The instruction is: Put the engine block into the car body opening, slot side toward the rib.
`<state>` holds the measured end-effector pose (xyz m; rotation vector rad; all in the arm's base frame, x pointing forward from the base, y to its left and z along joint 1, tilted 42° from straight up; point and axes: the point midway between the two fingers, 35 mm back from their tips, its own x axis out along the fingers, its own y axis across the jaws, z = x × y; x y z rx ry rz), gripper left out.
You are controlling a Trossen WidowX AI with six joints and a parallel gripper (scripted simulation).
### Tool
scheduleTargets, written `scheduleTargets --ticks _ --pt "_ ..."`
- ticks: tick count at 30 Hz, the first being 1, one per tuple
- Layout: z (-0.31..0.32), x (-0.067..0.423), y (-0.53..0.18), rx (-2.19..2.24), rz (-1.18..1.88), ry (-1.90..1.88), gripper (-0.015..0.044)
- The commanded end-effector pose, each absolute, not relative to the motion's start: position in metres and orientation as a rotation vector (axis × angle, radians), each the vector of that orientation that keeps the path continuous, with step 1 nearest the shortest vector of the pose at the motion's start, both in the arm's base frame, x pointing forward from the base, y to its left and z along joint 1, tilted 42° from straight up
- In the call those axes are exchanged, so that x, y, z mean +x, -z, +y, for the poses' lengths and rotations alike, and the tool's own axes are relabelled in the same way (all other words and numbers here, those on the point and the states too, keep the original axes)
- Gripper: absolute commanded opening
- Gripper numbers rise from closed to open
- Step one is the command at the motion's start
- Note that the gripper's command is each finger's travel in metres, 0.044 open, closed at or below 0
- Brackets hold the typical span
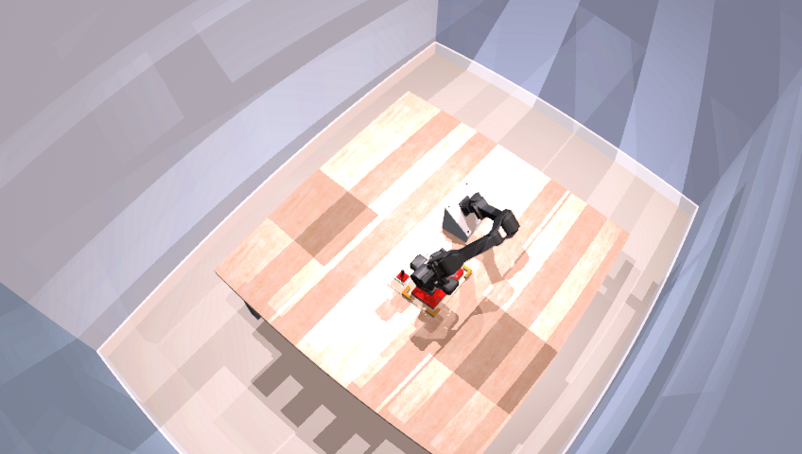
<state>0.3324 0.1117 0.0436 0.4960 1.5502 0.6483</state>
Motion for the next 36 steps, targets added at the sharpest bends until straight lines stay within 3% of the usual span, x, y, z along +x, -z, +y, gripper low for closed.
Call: scheduleTargets --ticks 1,36 --pt "0.1129 0.3328 -0.0447 0.488 1.542 -0.661 0.0160" --pt "0.1144 0.3327 -0.0431 0.494 1.545 -0.656 0.0160"
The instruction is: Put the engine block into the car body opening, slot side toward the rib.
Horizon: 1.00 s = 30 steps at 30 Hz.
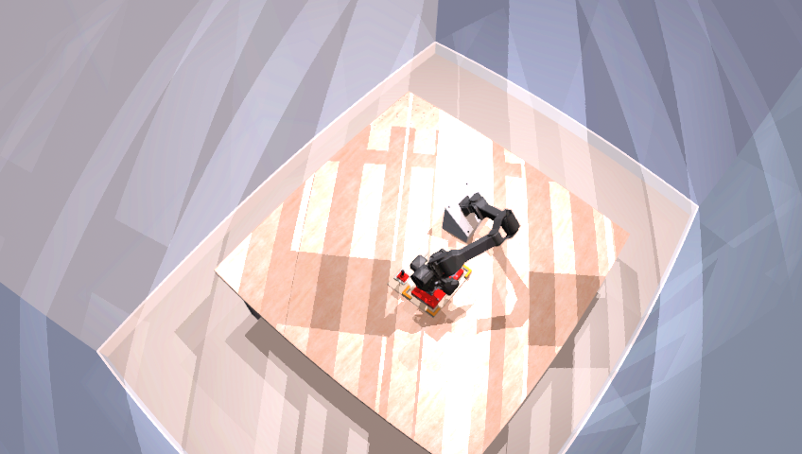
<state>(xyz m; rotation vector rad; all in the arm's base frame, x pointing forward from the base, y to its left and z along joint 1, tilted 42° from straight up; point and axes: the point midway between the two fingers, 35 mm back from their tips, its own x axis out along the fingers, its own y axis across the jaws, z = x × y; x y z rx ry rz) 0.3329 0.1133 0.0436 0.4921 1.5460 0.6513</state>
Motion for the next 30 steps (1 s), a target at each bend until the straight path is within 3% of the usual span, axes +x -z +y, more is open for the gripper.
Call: scheduleTargets --ticks 1,30 --pt "0.1145 0.3327 -0.0430 0.493 1.545 -0.657 0.0160" --pt "0.1173 0.3325 -0.0390 0.496 1.546 -0.654 0.0160"
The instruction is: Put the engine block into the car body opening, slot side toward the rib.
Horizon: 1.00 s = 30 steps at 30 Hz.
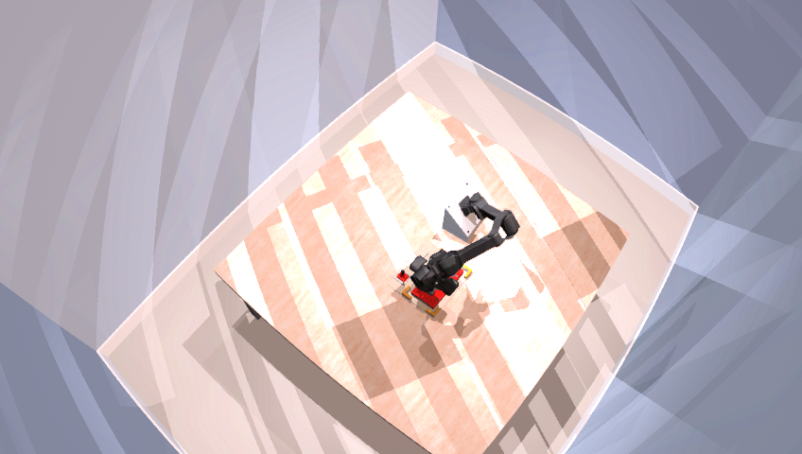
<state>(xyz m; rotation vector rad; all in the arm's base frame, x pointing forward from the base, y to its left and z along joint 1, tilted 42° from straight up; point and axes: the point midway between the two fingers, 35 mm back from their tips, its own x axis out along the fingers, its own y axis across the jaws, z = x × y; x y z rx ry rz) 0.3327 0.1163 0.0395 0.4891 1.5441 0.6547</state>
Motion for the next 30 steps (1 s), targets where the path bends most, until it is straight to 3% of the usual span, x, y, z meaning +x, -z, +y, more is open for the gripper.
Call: scheduleTargets --ticks 1,30 --pt "0.1174 0.3324 -0.0388 0.496 1.546 -0.655 0.0160" --pt "0.1206 0.3321 -0.0353 0.495 1.546 -0.655 0.0160"
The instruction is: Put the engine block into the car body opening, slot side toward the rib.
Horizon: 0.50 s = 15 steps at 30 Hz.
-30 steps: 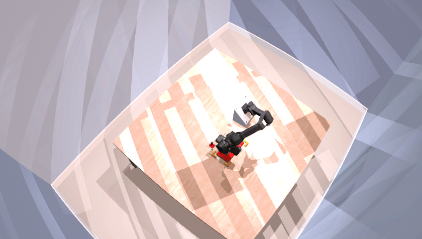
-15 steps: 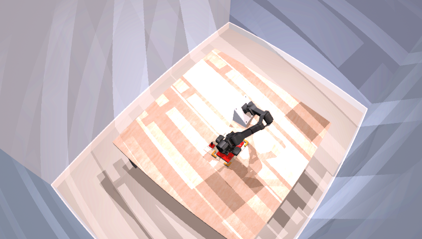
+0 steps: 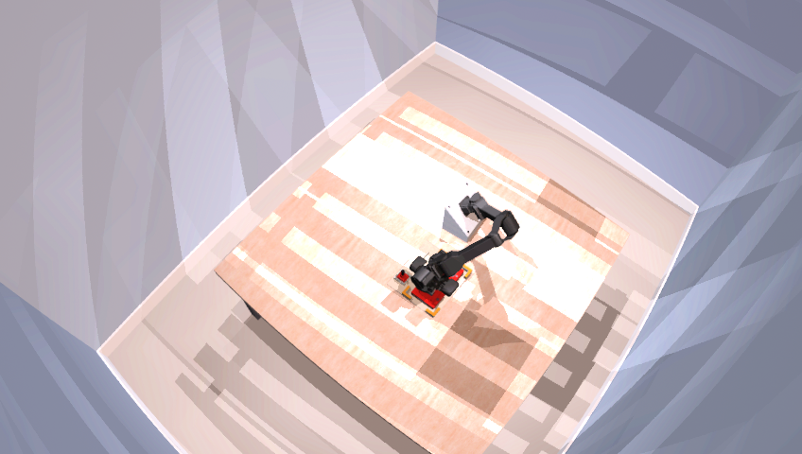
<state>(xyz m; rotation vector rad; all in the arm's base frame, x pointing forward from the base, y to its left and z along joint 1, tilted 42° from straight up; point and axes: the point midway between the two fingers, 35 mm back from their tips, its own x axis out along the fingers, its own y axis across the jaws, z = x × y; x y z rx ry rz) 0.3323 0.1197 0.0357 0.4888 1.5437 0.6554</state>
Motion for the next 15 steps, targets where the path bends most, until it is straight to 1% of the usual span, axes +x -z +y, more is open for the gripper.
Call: scheduleTargets --ticks 1,15 --pt "0.1208 0.3321 -0.0351 0.495 1.546 -0.655 0.0160" --pt "0.1223 0.3319 -0.0334 0.495 1.546 -0.656 0.0160"
